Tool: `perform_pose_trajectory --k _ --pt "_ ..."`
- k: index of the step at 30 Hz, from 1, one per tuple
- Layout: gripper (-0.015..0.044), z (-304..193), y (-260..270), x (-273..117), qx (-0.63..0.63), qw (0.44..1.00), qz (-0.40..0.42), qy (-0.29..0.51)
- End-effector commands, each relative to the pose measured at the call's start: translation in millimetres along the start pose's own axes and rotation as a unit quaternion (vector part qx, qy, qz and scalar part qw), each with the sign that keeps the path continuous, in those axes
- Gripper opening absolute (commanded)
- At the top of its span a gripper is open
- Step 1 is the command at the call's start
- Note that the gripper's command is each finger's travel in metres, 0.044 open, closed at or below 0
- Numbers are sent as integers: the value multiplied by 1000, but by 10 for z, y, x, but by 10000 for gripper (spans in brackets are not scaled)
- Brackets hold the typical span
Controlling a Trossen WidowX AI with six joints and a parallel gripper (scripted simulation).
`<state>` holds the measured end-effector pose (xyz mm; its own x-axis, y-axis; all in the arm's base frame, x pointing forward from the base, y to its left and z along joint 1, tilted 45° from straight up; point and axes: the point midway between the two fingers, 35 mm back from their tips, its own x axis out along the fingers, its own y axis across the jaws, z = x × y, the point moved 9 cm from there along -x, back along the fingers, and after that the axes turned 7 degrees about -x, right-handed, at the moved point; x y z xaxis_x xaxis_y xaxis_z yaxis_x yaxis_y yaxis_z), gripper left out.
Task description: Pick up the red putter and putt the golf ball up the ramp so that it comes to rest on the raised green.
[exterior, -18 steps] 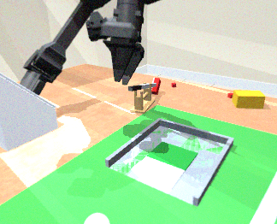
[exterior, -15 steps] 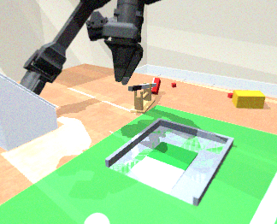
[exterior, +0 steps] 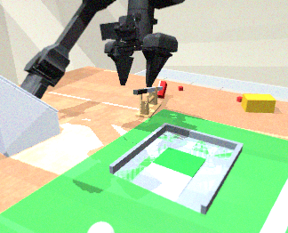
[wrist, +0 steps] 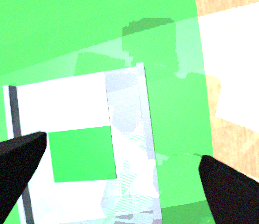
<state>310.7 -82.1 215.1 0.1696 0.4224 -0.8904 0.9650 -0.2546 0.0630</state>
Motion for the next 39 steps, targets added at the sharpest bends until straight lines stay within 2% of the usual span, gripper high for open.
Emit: perform_pose_trajectory --k 1,10,18,29,39 --pt "440 -394 -283 -29 -447 893 7 50" --pt "440 -570 -433 -49 -642 763 25 70" --pt "440 -713 -573 -68 -785 613 48 83" --pt "440 -881 -765 -93 -922 366 87 89" --pt "440 -1019 -944 -119 -982 116 127 81"
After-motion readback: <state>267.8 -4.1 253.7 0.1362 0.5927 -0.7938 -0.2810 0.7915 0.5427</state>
